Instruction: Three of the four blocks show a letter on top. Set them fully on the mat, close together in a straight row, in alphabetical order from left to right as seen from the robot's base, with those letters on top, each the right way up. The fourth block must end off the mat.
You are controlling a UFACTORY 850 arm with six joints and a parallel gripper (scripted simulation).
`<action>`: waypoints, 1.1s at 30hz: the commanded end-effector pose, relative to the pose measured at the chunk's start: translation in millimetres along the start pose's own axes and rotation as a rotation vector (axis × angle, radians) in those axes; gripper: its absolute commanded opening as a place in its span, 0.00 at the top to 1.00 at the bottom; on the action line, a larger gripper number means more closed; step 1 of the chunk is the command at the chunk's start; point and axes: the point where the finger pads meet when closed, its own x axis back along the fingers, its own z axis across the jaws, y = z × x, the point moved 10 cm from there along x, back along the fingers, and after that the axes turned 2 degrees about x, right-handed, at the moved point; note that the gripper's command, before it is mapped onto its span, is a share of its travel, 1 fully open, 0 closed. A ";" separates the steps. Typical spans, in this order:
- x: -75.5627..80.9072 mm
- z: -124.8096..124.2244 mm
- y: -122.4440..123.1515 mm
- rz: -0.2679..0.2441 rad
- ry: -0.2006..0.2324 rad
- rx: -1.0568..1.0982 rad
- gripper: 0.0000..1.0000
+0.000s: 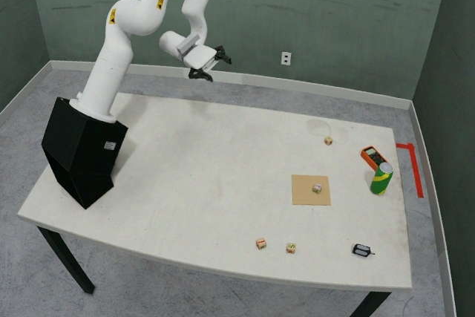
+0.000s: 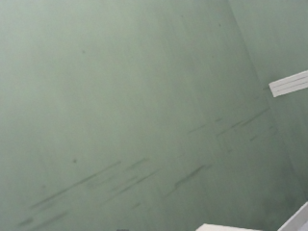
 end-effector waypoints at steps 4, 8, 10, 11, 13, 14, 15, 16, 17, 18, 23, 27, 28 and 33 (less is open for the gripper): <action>0.0 -0.1 -0.2 0.000 0.000 0.000 0.00; 0.0 -0.1 -0.2 0.000 0.000 0.000 0.00; 0.0 -0.1 -0.2 0.000 0.000 0.000 0.00; 0.0 -0.1 -0.2 0.000 0.000 0.000 0.00; 0.0 -0.1 -0.2 0.000 0.000 0.000 0.00; 0.0 -0.1 -0.2 0.000 0.000 0.000 0.00; 0.0 -0.1 -0.2 0.000 0.000 0.000 0.00; 0.0 -0.1 -0.2 0.000 0.000 0.000 0.00; 0.0 -0.1 -0.2 0.000 0.000 0.000 0.00; 0.0 -0.1 -0.1 0.000 0.000 0.000 0.00; -3.2 -2.2 9.0 -0.016 0.029 -0.008 0.00; -13.1 -9.4 36.7 -0.068 0.112 -0.032 0.00; -16.9 -12.4 47.0 -0.088 0.142 -0.041 0.00; -29.2 -22.7 77.6 -0.153 0.227 -0.068 0.00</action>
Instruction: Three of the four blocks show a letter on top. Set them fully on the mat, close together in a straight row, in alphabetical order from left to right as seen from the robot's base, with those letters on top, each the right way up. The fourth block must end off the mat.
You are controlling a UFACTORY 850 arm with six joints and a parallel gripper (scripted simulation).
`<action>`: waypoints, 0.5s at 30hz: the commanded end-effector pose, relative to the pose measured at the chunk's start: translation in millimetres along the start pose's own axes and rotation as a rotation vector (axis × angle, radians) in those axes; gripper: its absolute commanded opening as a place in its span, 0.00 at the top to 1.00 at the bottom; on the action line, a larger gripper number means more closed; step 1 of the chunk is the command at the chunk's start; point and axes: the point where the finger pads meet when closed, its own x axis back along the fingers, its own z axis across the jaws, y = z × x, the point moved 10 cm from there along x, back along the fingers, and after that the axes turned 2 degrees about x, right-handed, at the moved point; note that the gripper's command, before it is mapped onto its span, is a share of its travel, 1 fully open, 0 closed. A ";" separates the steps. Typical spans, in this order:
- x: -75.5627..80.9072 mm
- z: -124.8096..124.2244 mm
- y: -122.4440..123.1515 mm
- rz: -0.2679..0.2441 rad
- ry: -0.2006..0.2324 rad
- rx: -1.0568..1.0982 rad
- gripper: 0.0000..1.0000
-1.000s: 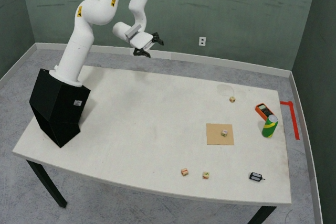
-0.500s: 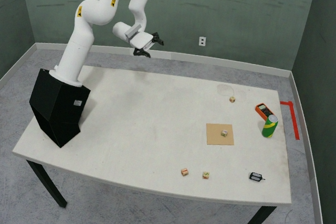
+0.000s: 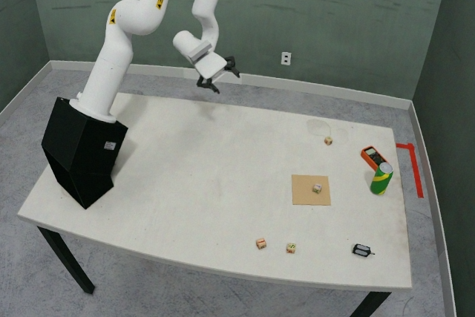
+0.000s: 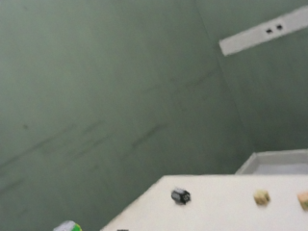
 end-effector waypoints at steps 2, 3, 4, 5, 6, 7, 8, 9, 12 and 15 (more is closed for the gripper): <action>-23.3 -12.6 38.9 -0.079 0.109 -0.031 0.00; -29.4 -18.2 50.8 -0.108 0.142 -0.041 0.00; -32.0 -20.5 55.6 -0.121 0.154 -0.046 0.00; -35.0 -23.5 61.4 -0.136 0.169 -0.051 0.00; -35.0 -23.5 61.4 -0.136 0.169 -0.051 0.00; -42.9 -31.2 75.5 -0.174 0.206 -0.063 0.00; -46.6 -35.0 81.9 -0.193 0.222 -0.068 0.00; -50.3 -38.8 88.1 -0.211 0.238 -0.073 0.00; -62.3 -51.7 107.2 -0.271 0.285 -0.089 0.00; -73.4 -64.2 123.3 -0.327 0.323 -0.102 0.00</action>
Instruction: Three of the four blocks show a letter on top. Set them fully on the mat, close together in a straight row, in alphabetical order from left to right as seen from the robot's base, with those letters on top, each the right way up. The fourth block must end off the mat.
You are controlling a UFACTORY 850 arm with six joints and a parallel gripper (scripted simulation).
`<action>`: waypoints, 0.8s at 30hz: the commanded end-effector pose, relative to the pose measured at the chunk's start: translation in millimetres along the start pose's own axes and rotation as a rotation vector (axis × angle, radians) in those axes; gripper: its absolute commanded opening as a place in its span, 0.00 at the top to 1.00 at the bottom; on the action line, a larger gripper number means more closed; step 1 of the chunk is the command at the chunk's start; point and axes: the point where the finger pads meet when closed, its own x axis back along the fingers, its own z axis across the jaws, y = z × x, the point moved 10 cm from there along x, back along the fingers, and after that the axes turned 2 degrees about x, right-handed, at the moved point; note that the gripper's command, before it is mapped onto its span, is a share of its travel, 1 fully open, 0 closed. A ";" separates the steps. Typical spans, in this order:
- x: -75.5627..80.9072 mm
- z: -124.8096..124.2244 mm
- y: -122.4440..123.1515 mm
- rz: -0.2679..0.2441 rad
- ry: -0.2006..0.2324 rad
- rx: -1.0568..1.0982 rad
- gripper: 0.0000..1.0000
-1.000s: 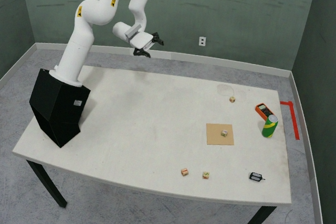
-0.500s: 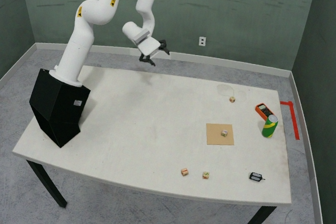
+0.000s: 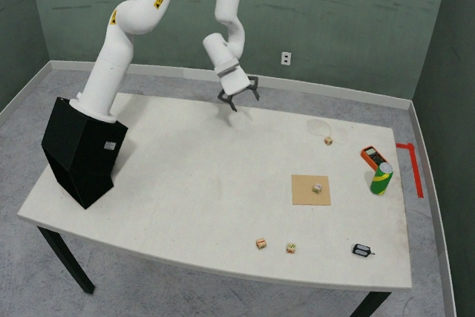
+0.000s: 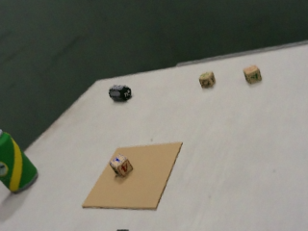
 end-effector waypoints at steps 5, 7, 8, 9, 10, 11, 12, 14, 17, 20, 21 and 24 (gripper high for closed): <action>-42.6 -45.7 46.5 -0.176 0.128 -0.032 0.00; -46.1 -50.9 50.3 -0.194 0.138 -0.033 0.00; -46.1 -50.9 50.3 -0.194 0.138 -0.033 0.00; -56.5 -66.7 60.6 -0.251 0.168 -0.038 0.00; -56.9 -67.2 60.9 -0.253 0.169 -0.038 0.00; -56.9 -67.2 60.9 -0.253 0.169 -0.038 0.00; -67.4 -84.2 70.0 -0.312 0.196 -0.040 0.00; -74.3 -95.8 75.2 -0.352 0.213 -0.040 0.00; -85.5 -115.5 82.3 -0.418 0.238 -0.037 0.00; -87.5 -119.1 83.3 -0.430 0.242 -0.036 0.00; -87.5 -119.1 83.3 -0.430 0.242 -0.036 0.00; -105.7 -153.8 89.7 -0.544 0.278 -0.024 0.00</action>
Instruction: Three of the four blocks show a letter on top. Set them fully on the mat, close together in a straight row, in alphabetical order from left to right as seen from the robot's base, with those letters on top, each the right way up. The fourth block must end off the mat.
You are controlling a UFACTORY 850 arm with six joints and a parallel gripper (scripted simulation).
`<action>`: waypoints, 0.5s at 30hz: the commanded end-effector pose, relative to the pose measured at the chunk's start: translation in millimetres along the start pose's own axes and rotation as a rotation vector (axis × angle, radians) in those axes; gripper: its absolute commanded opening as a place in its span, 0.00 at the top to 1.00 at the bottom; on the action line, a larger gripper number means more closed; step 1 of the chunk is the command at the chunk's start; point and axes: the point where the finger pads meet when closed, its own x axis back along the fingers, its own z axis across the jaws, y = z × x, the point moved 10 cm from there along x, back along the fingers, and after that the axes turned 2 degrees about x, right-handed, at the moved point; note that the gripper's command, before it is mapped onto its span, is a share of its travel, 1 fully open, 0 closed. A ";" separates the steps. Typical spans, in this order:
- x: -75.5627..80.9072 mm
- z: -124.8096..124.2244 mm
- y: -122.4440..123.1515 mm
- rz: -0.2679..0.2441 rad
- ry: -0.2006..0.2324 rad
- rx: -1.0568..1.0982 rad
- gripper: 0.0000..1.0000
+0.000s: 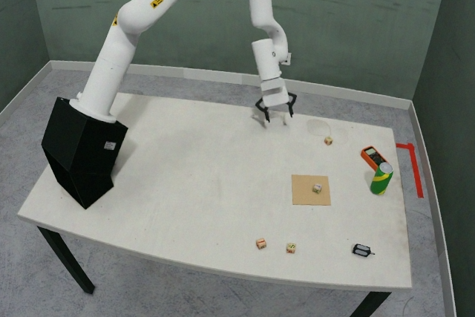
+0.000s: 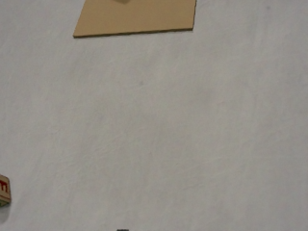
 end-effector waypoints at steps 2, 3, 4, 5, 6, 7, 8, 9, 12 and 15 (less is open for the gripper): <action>-16.8 -52.7 0.7 -0.150 0.057 0.024 0.00; -17.3 -55.2 0.4 -0.157 0.059 0.025 0.00; -17.3 -55.2 0.4 -0.157 0.059 0.025 0.00; -20.1 -72.5 -2.2 -0.207 0.075 0.039 0.00; -20.1 -72.5 -2.2 -0.207 0.075 0.039 0.00; -21.8 -87.6 -5.6 -0.250 0.089 0.053 0.00; -21.9 -88.6 -5.9 -0.253 0.090 0.054 0.00; -21.9 -88.6 -5.9 -0.253 0.090 0.054 0.00; -23.4 -114.6 -14.4 -0.328 0.113 0.083 0.00; -23.2 -129.8 -21.1 -0.371 0.126 0.102 0.00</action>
